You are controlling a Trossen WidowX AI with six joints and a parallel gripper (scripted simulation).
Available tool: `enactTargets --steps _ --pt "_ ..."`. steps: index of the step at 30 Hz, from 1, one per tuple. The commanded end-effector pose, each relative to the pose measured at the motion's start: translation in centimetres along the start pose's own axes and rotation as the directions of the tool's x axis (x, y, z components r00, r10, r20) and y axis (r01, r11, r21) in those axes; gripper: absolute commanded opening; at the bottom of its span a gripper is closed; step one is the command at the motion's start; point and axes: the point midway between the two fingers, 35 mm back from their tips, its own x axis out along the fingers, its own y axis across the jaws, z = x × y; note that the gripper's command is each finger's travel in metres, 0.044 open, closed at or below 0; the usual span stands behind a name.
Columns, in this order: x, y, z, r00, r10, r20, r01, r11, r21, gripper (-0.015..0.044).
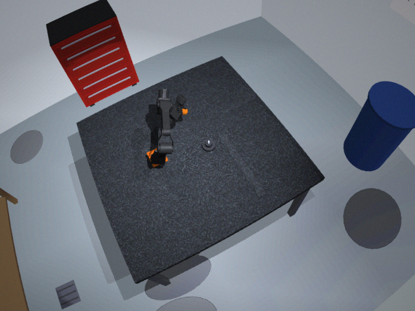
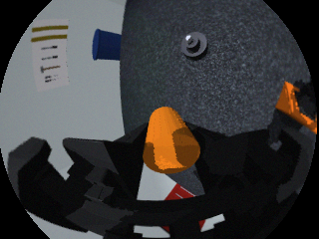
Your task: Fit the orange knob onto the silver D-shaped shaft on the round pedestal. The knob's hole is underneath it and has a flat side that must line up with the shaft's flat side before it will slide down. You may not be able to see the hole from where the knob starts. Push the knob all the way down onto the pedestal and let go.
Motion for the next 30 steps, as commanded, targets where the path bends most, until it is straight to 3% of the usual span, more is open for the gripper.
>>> enactTargets --steps 1,14,30 --pt "0.6 -0.1 -0.1 0.997 -0.075 -0.002 0.075 0.997 0.012 0.0000" --pt "3.2 -1.2 0.0 0.938 -0.346 -0.004 0.346 0.938 0.014 0.0000" --pt "6.4 -2.6 0.1 0.778 -0.628 -0.008 0.628 0.778 0.015 0.0000"
